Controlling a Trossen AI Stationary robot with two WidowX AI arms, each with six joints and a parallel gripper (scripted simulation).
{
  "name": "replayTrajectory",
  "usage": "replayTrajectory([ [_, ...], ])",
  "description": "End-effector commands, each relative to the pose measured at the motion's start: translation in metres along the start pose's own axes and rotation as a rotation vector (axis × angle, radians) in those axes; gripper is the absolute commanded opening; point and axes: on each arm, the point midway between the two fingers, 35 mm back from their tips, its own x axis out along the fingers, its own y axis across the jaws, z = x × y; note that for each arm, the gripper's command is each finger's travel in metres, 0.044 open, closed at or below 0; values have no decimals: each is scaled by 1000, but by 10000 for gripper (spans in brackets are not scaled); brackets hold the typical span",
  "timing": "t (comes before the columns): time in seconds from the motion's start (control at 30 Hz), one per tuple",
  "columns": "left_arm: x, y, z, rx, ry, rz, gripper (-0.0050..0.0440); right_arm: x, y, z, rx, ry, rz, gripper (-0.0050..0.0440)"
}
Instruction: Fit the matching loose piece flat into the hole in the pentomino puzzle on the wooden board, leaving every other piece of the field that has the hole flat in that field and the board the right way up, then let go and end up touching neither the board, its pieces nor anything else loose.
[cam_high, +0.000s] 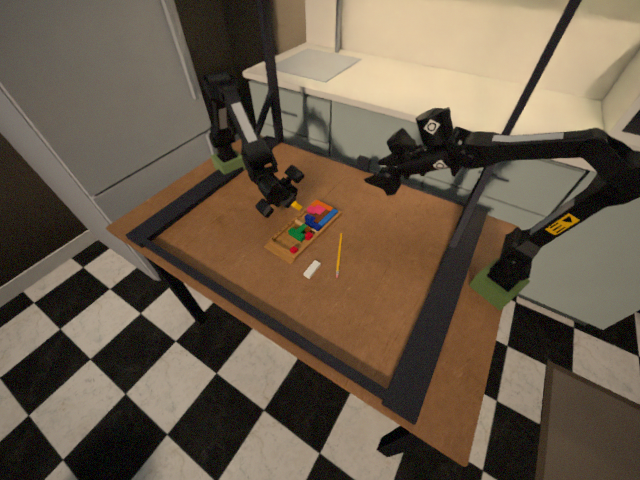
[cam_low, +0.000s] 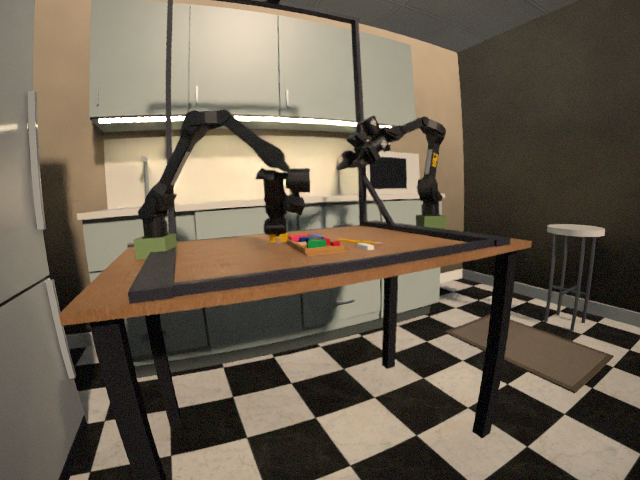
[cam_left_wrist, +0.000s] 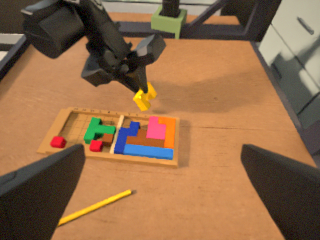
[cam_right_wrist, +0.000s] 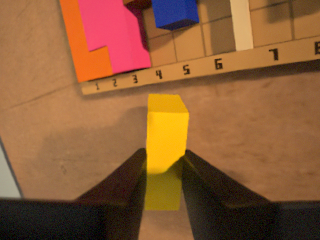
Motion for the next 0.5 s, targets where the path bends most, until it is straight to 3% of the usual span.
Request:
replayTrajectory([
  [0.0,-5,1,10,-3,-28,2,440,-2,0,2,-9,-12,30,-50],
  [0.47,-5,1,10,-3,-28,2,440,-2,-4,4,-15,-17,81,-50],
])
